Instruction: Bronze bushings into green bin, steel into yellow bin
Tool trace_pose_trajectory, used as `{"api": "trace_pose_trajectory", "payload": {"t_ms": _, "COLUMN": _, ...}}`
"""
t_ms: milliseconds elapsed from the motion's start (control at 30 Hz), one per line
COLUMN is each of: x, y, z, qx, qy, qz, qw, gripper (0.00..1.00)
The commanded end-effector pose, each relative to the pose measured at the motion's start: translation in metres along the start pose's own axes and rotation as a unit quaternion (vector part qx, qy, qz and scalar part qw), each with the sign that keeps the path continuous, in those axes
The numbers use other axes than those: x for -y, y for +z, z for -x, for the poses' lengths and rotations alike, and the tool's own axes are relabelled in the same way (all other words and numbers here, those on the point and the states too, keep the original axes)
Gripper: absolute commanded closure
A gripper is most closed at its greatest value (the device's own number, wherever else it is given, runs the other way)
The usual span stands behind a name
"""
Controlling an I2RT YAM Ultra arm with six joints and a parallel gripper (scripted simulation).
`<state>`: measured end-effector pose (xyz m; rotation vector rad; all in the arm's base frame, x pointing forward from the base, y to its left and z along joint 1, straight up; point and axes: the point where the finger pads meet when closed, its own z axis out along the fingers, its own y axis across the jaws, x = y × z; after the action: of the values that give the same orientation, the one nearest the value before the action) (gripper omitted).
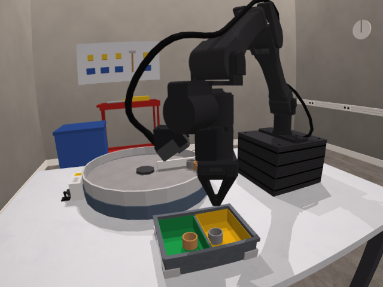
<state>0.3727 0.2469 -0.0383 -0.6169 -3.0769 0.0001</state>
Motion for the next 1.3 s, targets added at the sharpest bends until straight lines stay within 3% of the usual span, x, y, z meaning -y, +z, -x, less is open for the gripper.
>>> {"api": "trace_pose_trajectory", "payload": {"t_ms": 0, "x": -0.008, "y": -0.022, "z": 0.011, "qx": 0.020, "qy": 0.002, "qz": 0.020, "qw": 1.000, "gripper": 0.87}}
{"api": "trace_pose_trajectory", "payload": {"t_ms": 1033, "x": -0.008, "y": -0.022, "z": 0.013, "qx": 0.021, "qy": 0.003, "qz": 0.022, "qw": 1.000, "gripper": 0.88}}
{"api": "trace_pose_trajectory", "payload": {"t_ms": 1133, "x": 0.003, "y": -0.011, "z": 0.009, "qx": 0.014, "qy": 0.002, "qz": 0.011, "qw": 1.000, "gripper": 0.88}}
{"api": "trace_pose_trajectory", "payload": {"t_ms": 1267, "x": 0.007, "y": -0.011, "z": 0.008, "qx": 0.012, "qy": 0.003, "qz": 0.008, "qw": 1.000, "gripper": 0.88}}
